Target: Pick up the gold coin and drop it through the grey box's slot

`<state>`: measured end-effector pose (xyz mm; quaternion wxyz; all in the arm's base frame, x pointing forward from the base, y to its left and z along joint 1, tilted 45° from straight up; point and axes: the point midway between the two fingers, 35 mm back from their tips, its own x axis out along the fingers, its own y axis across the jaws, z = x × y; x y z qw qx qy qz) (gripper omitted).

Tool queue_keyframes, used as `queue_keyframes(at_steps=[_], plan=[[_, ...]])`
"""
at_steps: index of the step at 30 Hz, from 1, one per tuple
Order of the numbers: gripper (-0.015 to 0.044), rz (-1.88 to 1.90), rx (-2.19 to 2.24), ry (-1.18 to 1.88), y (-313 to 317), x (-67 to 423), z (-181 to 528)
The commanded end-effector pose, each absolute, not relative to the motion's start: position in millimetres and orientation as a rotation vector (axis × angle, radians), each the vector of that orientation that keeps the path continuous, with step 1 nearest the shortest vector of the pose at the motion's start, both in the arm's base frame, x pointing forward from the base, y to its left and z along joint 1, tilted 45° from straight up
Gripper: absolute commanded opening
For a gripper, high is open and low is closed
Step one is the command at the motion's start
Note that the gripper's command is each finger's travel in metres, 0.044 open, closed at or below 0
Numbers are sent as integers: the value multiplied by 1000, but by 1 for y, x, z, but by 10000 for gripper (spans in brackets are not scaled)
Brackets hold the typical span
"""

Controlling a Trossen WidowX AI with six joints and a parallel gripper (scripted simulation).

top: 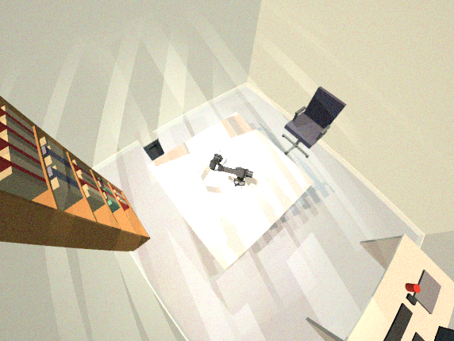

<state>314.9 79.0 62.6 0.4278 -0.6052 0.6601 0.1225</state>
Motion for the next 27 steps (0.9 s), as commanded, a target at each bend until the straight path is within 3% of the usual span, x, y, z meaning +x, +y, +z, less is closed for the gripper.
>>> queue_keyframes(at_steps=[1, 3, 11, 21, 27], plan=[[131, 305, -1512, 1648, 79, 315, 63], [161, 305, -1512, 1648, 79, 315, 63], [161, 305, -1512, 1648, 79, 315, 63], [423, 306, -1513, 1648, 96, 312, 80], [440, 303, -1519, 1650, 119, 306, 108]])
